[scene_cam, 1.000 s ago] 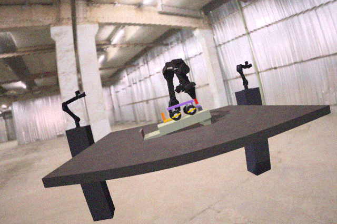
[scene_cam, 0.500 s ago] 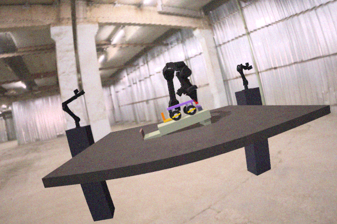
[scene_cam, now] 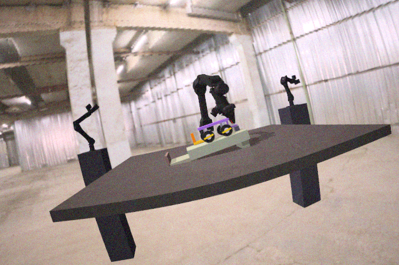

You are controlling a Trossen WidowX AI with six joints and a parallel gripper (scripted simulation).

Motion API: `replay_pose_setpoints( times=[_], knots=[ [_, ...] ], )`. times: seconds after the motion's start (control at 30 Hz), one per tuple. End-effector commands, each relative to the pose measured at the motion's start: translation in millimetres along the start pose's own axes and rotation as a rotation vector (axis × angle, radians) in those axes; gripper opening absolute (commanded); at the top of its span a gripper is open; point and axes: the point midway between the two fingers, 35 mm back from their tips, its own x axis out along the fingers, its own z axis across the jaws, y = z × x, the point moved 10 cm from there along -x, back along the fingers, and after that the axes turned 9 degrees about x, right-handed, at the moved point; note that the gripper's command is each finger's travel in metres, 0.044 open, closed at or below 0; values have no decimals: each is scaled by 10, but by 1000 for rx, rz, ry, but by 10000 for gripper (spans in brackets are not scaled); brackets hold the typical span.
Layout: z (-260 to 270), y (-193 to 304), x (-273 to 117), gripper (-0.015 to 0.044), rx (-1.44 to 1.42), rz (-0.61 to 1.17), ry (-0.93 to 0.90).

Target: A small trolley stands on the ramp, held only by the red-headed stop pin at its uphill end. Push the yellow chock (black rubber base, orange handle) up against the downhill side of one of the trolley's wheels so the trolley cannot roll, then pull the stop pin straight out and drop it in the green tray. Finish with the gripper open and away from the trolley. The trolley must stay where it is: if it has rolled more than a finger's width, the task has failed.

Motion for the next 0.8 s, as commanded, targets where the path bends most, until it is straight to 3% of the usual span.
replay_pose_setpoints(
  times=[0.0, 0.07, 0.23, 0.77],
  knots=[
    [1, -1, -7, 85, 0, 0, -1],
    [1, -1, -7, 32, 0, 0, -1],
    [1, -1, -7, 0, 0, 0, -1],
    [-14, 9, -99, 0, 3, 2, -2]
  ],
)
